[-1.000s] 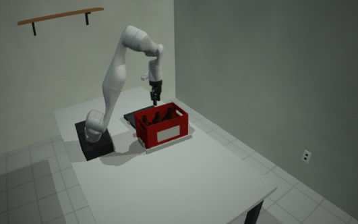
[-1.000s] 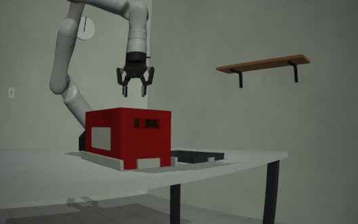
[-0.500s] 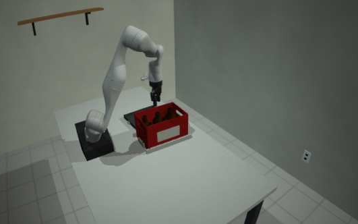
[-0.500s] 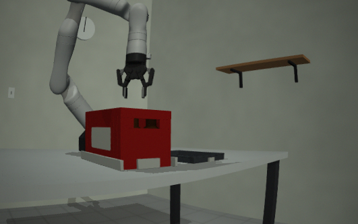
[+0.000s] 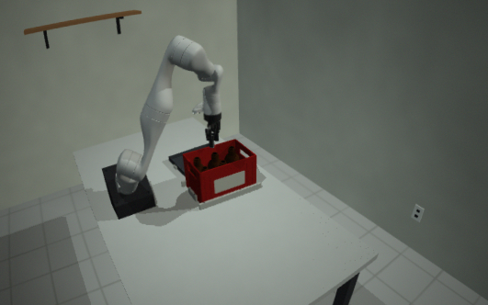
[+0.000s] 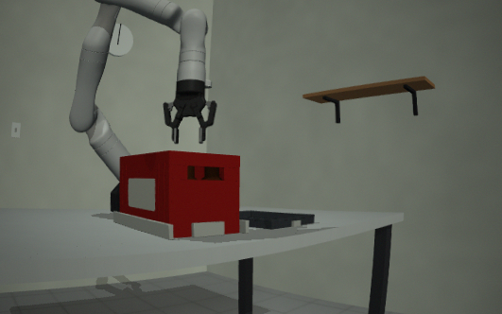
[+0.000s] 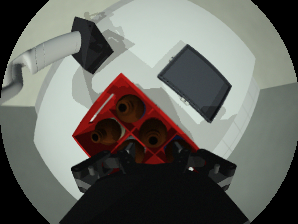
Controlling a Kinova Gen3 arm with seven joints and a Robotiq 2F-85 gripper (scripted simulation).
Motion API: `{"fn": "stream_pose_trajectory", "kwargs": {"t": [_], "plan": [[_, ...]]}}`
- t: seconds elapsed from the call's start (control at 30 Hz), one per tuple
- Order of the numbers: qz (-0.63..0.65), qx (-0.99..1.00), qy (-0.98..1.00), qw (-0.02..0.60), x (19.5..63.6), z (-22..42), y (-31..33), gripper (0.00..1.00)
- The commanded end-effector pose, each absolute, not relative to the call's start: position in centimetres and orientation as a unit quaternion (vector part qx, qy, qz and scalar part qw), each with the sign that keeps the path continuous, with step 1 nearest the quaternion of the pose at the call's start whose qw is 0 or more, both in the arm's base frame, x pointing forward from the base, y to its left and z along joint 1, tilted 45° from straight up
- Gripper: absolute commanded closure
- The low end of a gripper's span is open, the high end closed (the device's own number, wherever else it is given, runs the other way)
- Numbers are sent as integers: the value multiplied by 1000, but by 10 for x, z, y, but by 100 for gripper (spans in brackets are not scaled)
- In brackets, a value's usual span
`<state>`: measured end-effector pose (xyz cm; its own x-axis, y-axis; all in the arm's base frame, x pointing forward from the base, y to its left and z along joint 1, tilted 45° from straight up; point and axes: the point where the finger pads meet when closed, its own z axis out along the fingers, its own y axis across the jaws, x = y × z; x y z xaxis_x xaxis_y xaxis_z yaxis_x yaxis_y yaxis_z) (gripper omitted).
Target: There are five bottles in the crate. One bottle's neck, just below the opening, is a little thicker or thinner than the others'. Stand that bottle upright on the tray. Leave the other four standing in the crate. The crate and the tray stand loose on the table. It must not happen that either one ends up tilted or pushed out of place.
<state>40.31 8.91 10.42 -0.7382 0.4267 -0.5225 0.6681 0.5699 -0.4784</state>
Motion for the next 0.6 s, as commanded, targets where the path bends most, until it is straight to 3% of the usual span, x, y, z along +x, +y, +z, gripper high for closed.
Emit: {"fn": "stream_pose_trajectory", "kwargs": {"t": [0.0, 0.57], "plan": [[-342, 316, 867, 177, 403, 101, 86, 36], [-342, 316, 867, 177, 404, 90, 74, 36]]}}
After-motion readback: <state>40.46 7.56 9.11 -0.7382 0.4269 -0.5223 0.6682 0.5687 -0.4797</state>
